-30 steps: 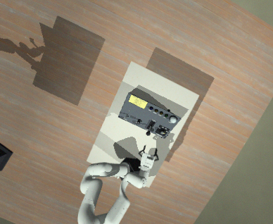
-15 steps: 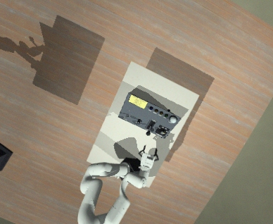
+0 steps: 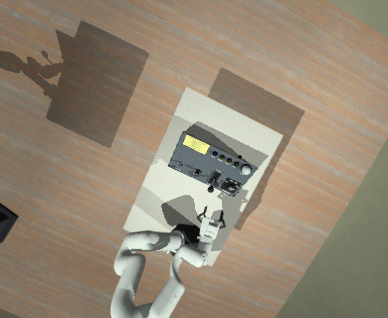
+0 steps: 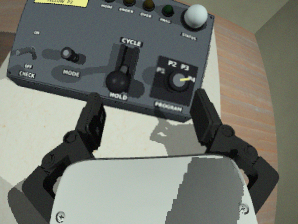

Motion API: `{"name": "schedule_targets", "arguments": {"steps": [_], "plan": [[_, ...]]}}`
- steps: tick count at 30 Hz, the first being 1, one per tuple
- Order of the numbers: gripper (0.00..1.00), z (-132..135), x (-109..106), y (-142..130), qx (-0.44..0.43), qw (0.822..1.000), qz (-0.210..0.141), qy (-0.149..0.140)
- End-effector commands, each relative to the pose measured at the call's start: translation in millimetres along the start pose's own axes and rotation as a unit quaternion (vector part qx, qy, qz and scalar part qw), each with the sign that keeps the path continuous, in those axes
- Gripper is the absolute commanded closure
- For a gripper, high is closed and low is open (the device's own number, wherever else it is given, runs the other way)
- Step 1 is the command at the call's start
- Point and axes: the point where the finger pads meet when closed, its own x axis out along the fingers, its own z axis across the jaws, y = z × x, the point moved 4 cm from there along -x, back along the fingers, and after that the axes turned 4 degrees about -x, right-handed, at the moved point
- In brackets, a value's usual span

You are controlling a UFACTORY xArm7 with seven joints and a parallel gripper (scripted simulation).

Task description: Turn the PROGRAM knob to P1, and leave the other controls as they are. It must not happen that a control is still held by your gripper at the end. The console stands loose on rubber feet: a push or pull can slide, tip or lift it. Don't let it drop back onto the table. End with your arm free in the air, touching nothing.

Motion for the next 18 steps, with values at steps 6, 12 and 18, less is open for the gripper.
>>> {"name": "schedule_targets", "arguments": {"steps": [6, 12, 18], "plan": [[0.0, 1.0, -0.3, 0.5, -0.001, 1.0, 0.0, -0.001], [0.0, 1.0, -0.5, 0.7, -0.001, 1.0, 0.0, -0.001], [0.0, 1.5, -2.9, 2.7, -0.001, 1.0, 0.0, -0.001]]}}
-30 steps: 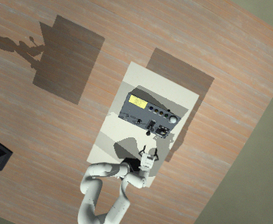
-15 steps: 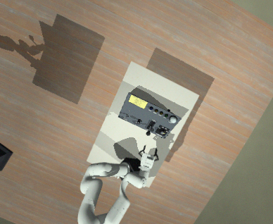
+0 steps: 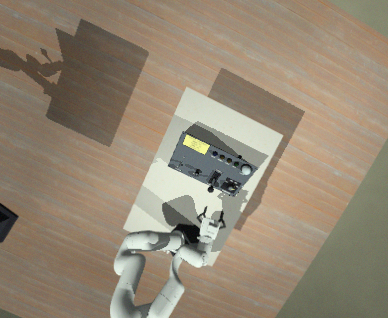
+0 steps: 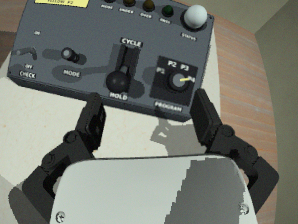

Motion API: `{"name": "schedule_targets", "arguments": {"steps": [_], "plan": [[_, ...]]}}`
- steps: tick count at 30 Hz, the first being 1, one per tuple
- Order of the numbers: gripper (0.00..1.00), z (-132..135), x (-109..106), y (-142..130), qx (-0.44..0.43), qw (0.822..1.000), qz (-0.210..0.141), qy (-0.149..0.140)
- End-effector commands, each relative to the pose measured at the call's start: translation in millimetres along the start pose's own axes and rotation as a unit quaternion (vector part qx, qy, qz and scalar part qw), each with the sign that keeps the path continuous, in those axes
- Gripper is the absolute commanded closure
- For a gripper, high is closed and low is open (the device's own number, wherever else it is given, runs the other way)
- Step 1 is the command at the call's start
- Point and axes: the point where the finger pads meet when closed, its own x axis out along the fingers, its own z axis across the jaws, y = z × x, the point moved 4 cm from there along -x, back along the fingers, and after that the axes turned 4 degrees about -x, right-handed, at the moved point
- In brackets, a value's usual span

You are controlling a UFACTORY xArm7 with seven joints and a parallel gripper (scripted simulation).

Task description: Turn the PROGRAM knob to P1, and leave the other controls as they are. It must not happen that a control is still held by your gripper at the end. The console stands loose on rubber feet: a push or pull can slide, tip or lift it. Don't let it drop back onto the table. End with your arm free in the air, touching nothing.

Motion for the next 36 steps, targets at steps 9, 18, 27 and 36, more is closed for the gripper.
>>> {"name": "schedule_targets", "arguments": {"steps": [9, 18, 27, 36], "plan": [[0.0, 3, -10, 8, -0.001, 1.0, 0.0, -0.001], [0.0, 5, -22, 18, -0.001, 1.0, 0.0, -0.001], [0.0, 7, -31, 26, -0.001, 1.0, 0.0, -0.001], [0.0, 7, -36, 29, -0.001, 1.0, 0.0, -0.001]]}}
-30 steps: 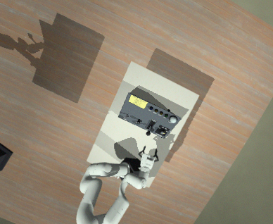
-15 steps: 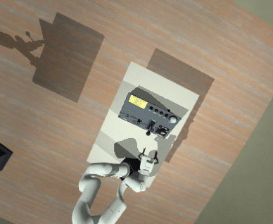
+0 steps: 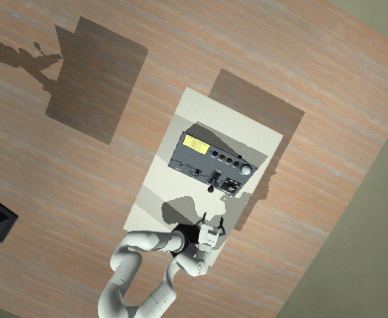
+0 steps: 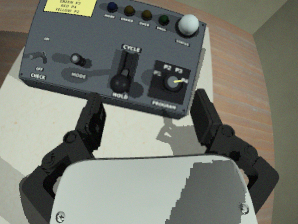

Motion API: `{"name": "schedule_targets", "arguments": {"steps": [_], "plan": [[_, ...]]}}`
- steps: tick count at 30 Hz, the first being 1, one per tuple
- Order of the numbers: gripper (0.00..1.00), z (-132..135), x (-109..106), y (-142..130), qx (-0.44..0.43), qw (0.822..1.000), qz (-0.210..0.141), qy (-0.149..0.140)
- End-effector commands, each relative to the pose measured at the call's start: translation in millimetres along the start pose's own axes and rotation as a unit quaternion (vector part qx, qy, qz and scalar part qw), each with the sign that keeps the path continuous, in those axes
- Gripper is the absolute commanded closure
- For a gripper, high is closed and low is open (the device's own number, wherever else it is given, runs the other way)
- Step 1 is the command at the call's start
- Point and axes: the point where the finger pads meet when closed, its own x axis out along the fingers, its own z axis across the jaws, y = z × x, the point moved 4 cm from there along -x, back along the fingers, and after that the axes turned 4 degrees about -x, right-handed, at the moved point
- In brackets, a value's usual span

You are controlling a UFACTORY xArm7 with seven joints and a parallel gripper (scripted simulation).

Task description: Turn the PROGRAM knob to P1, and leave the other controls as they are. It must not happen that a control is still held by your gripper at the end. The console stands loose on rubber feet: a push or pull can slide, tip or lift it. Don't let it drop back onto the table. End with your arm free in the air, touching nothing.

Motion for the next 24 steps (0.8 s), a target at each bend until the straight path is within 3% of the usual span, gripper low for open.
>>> {"name": "schedule_targets", "arguments": {"steps": [1, 8, 12, 15, 16, 18, 19, 21, 22, 24], "plan": [[0.0, 1, -1, 1, -0.001, 1.0, 0.0, 0.0], [0.0, 3, 0, -1, 0.006, 1.0, -0.011, 0.004], [0.0, 22, 9, -15, 0.056, 0.994, -0.09, 0.028], [0.0, 30, 14, -19, 0.072, 0.989, -0.121, 0.034], [0.0, 38, 21, -21, 0.088, 0.983, -0.155, 0.039], [0.0, 38, 21, -21, 0.088, 0.983, -0.155, 0.039], [0.0, 47, 29, -22, 0.103, 0.976, -0.188, 0.041], [0.0, 47, 29, -22, 0.103, 0.976, -0.188, 0.041], [0.0, 55, 38, -22, 0.115, 0.968, -0.22, 0.042], [0.0, 55, 38, -22, 0.115, 0.968, -0.22, 0.042]]}}
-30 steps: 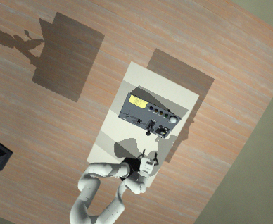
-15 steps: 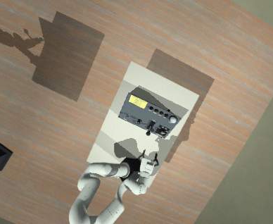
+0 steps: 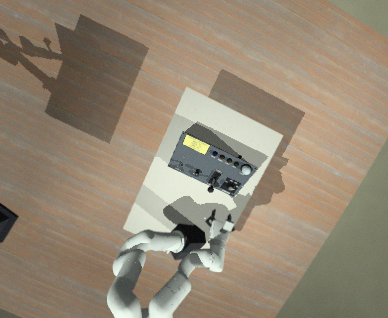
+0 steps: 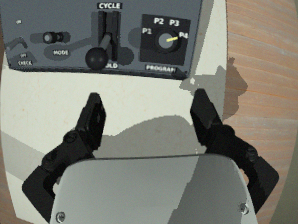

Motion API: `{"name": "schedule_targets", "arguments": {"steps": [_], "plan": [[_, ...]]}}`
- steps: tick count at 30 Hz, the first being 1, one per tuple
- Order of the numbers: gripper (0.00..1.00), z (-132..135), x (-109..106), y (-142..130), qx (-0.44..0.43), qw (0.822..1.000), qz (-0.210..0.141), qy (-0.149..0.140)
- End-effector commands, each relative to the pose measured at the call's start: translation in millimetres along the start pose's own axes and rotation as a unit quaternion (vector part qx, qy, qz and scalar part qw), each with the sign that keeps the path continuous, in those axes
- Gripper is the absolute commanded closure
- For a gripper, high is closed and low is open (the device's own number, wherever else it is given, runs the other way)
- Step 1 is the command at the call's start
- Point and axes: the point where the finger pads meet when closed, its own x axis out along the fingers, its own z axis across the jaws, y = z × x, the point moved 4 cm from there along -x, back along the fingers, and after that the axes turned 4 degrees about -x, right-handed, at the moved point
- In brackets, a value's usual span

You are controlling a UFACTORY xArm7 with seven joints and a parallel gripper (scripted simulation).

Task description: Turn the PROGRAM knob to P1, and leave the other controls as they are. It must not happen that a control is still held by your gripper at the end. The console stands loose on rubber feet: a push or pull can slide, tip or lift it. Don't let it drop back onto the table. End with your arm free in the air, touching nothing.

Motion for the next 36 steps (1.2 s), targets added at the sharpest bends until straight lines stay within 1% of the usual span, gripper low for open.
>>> {"name": "schedule_targets", "arguments": {"steps": [1, 2, 4, 5, 7, 8, 9, 10, 11, 12, 13, 15, 27, 28, 36], "plan": [[0.0, 12, 7, 3, 0.016, 0.999, -0.034, 0.006], [0.0, 19, 16, 10, 0.027, 0.998, -0.064, 0.004], [0.0, 19, 16, 10, 0.027, 0.998, -0.064, 0.004], [0.0, 25, 25, 18, 0.036, 0.995, -0.09, 0.0], [0.0, 25, 25, 18, 0.036, 0.995, -0.09, 0.0], [0.0, 29, 33, 26, 0.043, 0.993, -0.112, -0.004], [0.0, 29, 33, 26, 0.043, 0.993, -0.112, -0.004], [0.0, 32, 41, 33, 0.048, 0.991, -0.128, -0.008], [0.0, 32, 41, 33, 0.048, 0.991, -0.128, -0.008], [0.0, 34, 47, 39, 0.051, 0.989, -0.141, -0.012], [0.0, 34, 47, 39, 0.051, 0.989, -0.141, -0.012], [0.0, 36, 55, 46, 0.054, 0.987, -0.153, -0.016], [0.0, 36, 56, 47, 0.054, 0.986, -0.155, -0.017], [0.24, 36, 56, 47, 0.054, 0.986, -0.155, -0.017], [0.24, 36, 56, 47, 0.054, 0.986, -0.155, -0.017]]}}
